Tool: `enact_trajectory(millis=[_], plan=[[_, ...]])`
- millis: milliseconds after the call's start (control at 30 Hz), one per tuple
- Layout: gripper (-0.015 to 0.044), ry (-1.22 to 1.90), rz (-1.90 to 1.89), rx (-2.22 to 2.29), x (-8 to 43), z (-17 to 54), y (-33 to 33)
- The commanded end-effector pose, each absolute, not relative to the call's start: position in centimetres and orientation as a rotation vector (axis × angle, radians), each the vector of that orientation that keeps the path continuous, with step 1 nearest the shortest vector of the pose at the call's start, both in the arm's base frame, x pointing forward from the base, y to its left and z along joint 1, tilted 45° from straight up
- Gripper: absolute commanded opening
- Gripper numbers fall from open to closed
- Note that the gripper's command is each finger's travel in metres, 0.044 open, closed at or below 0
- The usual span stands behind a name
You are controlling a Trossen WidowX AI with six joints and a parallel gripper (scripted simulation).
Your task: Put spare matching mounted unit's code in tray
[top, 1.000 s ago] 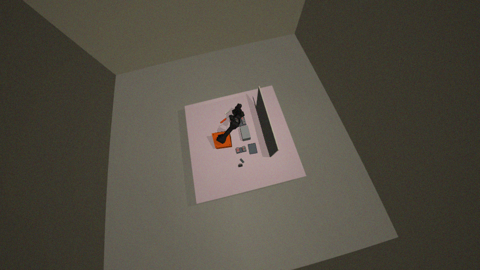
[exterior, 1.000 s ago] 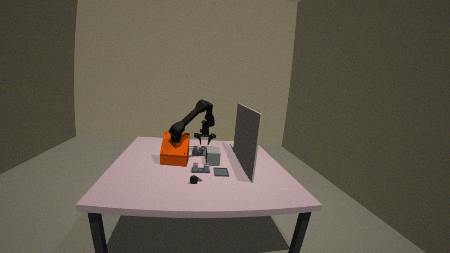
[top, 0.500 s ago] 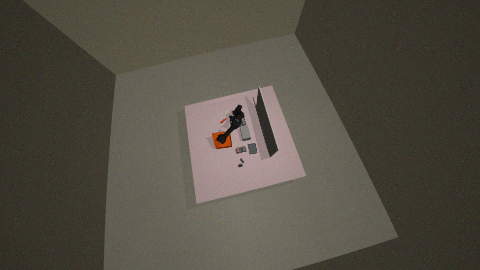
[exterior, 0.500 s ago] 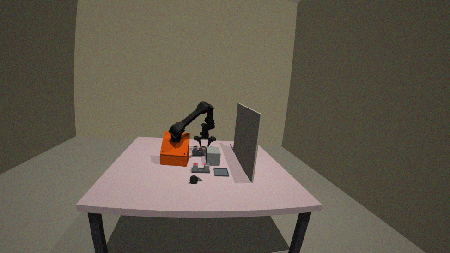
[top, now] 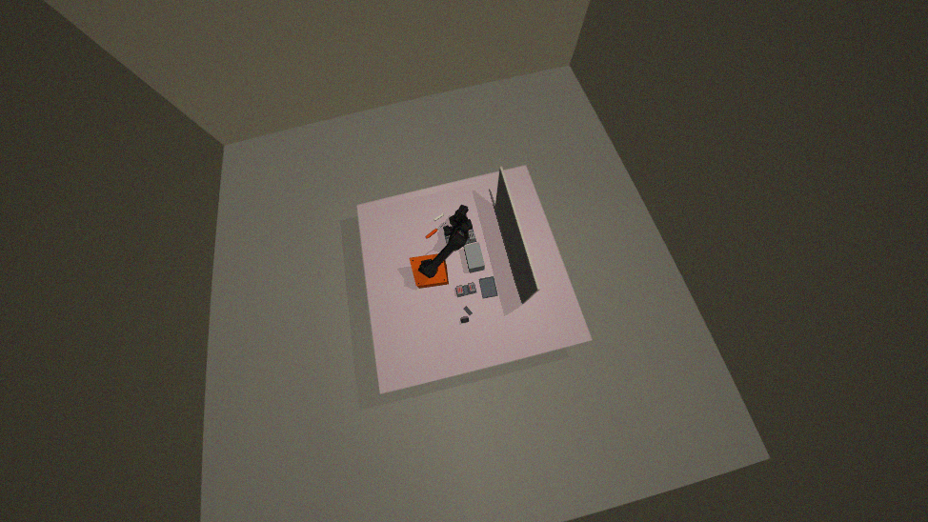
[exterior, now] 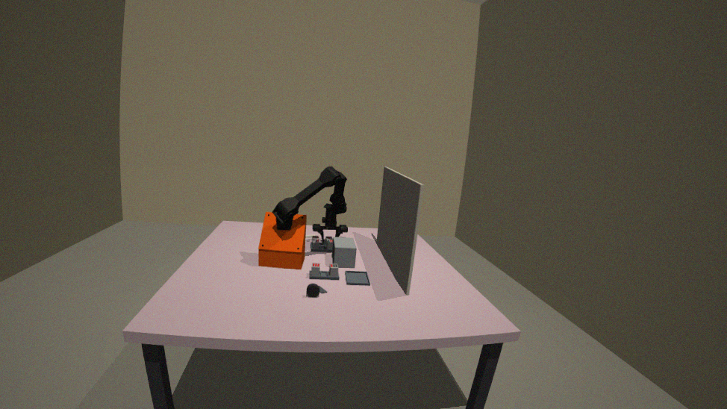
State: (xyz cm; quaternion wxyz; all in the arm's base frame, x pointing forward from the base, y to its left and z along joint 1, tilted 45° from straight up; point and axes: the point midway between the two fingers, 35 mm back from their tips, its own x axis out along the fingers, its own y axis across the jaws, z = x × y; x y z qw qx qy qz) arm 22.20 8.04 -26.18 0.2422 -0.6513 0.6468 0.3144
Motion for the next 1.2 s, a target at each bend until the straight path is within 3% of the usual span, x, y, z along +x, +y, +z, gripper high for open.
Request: enact_trajectory(millis=[0,200,400,633,767,1167], plan=[[0.03,1.771,0.863,-1.788,22.0,-26.4,7.6],[0.03,1.771,0.863,-1.788,22.0,-26.4,7.6],[0.0143,1.772,0.86,-1.782,22.0,-26.4,7.7],[0.0096,1.772,0.86,-1.782,22.0,-26.4,7.7],[0.0,1.772,0.86,-1.782,22.0,-26.4,7.7],[0.0,1.769,0.864,-1.783,22.3,-24.3,9.9]])
